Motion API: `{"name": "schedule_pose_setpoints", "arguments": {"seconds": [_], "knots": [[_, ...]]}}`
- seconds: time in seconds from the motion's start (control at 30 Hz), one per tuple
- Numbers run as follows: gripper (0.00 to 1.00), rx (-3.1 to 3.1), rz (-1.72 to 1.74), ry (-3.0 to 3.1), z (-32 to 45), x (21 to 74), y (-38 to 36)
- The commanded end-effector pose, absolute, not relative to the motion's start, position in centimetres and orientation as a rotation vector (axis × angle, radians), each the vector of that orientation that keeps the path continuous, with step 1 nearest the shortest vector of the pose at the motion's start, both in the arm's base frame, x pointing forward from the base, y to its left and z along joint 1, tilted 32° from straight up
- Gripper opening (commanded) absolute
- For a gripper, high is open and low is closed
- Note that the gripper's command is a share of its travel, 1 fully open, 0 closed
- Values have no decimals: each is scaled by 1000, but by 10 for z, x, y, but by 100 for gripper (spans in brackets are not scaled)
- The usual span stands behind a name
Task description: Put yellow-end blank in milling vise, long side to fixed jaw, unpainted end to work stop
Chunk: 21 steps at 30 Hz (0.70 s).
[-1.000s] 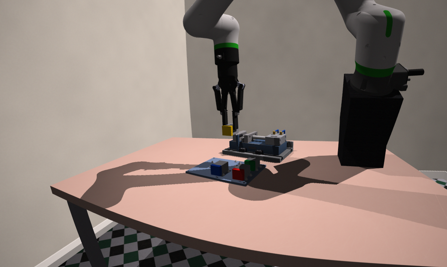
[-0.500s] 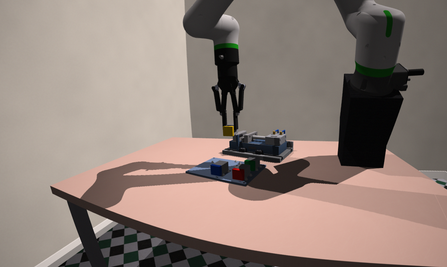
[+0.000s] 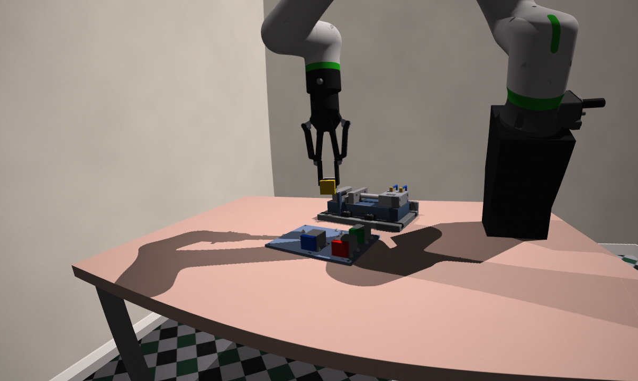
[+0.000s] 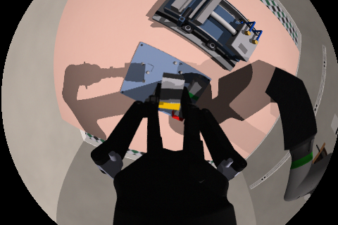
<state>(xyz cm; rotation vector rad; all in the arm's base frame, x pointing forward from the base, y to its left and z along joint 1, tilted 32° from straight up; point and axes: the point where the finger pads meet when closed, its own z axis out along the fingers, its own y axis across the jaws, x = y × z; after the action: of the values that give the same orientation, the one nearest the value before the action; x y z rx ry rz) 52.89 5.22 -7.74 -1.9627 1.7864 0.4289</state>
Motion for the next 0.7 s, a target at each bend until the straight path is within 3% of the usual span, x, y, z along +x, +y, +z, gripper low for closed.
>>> {"name": "schedule_pose_setpoints", "arguments": {"seconds": [0.0, 0.67], "knots": [[10, -2005, 408, 1727, -77, 530, 51], [10, -2195, 319, 1435, -76, 530, 51]]}}
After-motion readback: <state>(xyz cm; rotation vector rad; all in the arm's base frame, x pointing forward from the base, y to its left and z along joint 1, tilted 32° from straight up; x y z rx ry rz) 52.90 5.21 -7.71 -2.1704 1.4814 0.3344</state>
